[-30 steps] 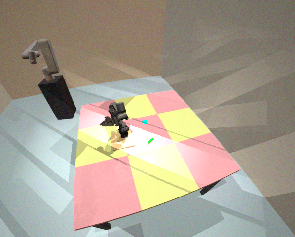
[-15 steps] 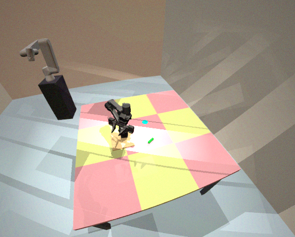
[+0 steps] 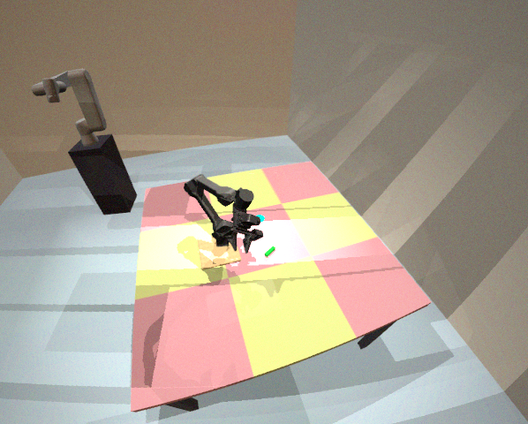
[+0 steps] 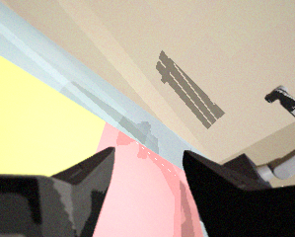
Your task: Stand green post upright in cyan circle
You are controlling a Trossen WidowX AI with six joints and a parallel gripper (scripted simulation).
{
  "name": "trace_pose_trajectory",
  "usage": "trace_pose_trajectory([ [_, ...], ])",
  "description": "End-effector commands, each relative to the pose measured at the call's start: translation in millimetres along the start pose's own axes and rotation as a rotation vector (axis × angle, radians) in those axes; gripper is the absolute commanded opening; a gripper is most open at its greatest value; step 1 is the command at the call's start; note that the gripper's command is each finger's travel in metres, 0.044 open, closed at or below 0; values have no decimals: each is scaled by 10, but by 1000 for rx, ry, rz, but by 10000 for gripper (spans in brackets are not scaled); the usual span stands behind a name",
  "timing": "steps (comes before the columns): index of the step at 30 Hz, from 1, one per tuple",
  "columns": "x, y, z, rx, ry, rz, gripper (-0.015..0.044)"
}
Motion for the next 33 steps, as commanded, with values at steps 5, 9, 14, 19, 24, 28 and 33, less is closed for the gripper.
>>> trace_pose_trajectory([
  [5, 384, -14, 135, 30, 288, 256, 233],
  [9, 591, 18, 179, 41, 440, 395, 233],
  [14, 844, 89, 214, 50, 626, 570, 233],
  [19, 1085, 192, 227, 58, 807, 744, 233],
  [24, 1309, 323, 221, 65, 980, 920, 233],
  [28, 1473, 445, 206, 72, 1112, 1060, 233],
  [33, 1658, 617, 177, 83, 1268, 1236, 233],
])
Point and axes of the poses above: the point midway between the two fingers, 35 mm back from their tips, its own y axis back along the fingers, its own x axis across the jaws, z = x × y, the point moved 8 cm from there along y, back along the fingers, and after that the axes turned 1 degree about -y, right-handed, at the moved point
